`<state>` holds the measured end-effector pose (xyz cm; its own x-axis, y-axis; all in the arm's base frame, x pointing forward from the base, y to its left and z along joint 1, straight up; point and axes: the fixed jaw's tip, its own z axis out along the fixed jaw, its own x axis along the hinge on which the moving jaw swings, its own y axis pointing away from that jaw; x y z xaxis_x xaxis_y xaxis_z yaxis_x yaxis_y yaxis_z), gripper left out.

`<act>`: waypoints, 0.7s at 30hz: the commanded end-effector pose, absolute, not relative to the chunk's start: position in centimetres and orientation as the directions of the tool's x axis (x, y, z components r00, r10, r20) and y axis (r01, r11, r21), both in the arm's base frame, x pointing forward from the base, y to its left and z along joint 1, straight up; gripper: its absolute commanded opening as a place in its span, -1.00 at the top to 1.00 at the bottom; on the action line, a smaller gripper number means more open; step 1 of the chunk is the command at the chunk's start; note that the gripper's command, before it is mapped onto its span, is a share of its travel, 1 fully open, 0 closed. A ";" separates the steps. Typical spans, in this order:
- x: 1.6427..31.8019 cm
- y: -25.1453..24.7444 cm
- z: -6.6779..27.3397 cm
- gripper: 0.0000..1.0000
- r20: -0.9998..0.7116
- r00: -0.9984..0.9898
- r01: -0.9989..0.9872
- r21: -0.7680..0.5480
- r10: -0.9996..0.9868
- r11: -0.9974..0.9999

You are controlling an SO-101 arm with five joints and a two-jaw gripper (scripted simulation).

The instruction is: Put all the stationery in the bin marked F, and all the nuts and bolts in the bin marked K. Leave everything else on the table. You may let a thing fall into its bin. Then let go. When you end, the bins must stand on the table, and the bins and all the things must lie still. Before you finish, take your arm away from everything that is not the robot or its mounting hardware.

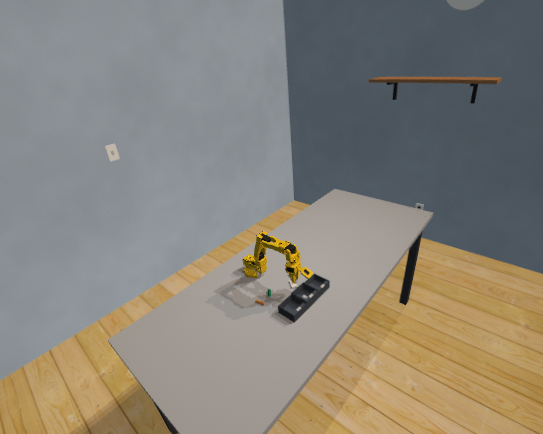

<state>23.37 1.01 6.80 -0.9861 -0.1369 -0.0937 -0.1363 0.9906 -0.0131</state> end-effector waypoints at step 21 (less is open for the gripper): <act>25.3 3.0 7.9 1.00 -0.181 -0.970 -0.165 -0.015 -0.165 0.986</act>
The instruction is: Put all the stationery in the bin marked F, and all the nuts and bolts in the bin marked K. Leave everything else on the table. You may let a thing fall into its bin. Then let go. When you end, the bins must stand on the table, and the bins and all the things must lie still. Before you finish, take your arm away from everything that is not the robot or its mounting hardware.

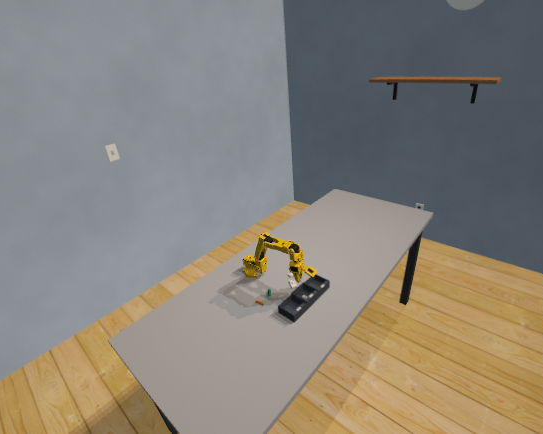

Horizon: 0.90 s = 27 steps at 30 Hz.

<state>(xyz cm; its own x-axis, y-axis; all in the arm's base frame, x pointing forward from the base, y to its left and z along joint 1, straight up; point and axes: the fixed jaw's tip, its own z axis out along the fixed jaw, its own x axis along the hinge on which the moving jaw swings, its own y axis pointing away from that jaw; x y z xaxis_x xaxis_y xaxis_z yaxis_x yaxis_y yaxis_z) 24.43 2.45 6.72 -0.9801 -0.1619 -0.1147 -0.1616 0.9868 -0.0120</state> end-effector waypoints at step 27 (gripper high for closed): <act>26.9 5.2 8.0 1.00 -0.226 -0.953 -0.203 -0.009 -0.200 0.979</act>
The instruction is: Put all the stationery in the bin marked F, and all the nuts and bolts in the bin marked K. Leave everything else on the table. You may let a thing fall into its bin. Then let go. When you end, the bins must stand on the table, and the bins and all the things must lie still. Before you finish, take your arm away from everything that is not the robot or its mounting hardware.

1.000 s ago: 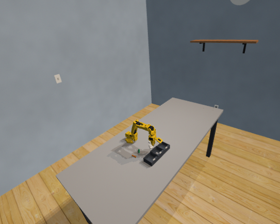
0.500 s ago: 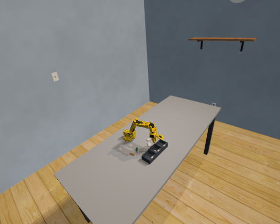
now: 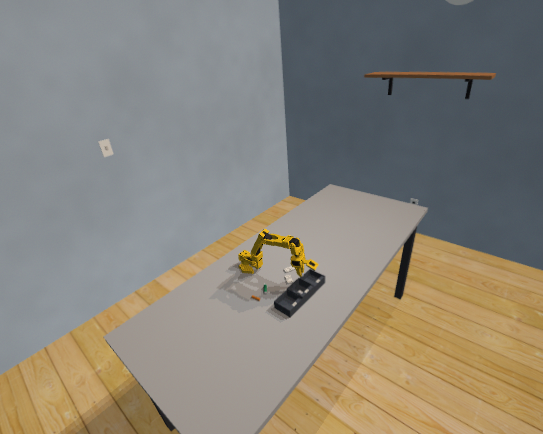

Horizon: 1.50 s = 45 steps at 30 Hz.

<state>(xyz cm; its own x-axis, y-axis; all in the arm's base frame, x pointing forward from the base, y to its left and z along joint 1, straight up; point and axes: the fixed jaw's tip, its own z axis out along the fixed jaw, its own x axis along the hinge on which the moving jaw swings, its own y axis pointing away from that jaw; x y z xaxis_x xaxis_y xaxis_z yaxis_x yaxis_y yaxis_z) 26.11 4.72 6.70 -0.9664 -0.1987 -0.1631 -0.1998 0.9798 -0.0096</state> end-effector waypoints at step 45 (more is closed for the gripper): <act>29.3 8.6 9.0 1.00 -0.347 -0.909 -0.249 0.003 -0.233 0.968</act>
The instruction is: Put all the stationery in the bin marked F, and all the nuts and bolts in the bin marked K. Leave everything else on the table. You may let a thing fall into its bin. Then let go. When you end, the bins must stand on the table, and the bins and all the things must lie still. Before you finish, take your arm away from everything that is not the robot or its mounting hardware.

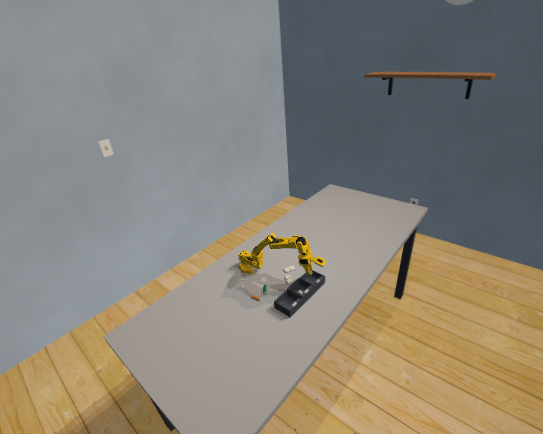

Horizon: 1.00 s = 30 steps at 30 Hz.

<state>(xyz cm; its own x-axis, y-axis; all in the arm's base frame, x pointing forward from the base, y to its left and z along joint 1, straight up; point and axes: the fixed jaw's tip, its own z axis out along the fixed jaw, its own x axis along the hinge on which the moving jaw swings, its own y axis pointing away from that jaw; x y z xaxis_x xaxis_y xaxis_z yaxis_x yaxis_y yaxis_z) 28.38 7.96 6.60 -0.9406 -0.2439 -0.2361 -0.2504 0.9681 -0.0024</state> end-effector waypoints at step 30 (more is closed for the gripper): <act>29.1 8.5 7.9 1.00 -0.317 -0.919 -0.249 0.003 -0.236 0.968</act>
<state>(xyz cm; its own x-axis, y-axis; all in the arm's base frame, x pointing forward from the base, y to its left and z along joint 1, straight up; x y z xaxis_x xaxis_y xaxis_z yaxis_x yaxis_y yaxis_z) 28.75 8.24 7.01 -0.9329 -0.2415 -0.2673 -0.2503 0.9682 -0.0009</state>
